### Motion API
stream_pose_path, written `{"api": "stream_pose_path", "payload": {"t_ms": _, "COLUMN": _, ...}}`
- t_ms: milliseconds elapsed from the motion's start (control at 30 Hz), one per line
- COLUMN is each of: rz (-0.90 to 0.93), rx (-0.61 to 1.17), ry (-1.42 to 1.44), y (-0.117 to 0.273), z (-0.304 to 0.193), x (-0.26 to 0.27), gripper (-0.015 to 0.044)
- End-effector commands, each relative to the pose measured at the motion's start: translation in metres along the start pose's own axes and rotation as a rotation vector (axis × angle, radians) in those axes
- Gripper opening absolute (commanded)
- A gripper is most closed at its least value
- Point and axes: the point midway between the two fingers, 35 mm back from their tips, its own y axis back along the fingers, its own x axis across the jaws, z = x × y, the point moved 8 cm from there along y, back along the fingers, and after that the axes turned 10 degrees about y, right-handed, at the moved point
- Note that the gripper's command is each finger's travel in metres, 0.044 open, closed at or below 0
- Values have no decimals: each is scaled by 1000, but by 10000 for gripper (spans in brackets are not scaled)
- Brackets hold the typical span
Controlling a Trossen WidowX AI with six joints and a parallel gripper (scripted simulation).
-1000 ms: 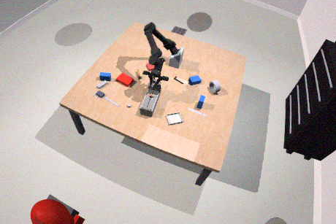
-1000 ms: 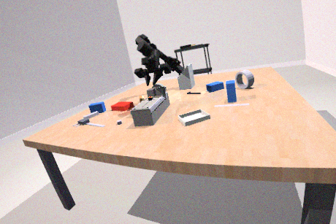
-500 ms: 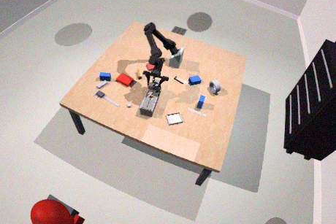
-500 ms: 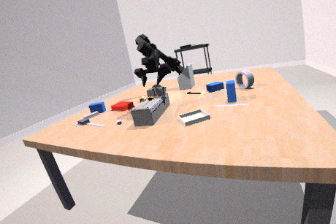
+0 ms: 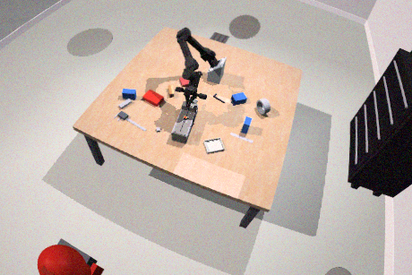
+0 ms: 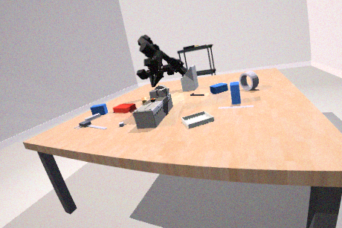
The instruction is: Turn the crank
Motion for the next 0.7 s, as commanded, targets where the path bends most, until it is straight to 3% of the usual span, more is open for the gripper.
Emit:
{"api": "stream_pose_path", "payload": {"t_ms": 0, "rz": 0, "rx": 0, "ry": 0, "y": 0, "z": 0, "x": 0, "gripper": 0}}
{"api": "stream_pose_path", "payload": {"t_ms": 467, "rz": 0, "rx": 0, "ry": 0, "y": 0, "z": 0, "x": 0, "gripper": 0}}
{"api": "stream_pose_path", "payload": {"t_ms": 667, "rz": 0, "rx": 0, "ry": 0, "y": 0, "z": 0, "x": 0, "gripper": 157}}
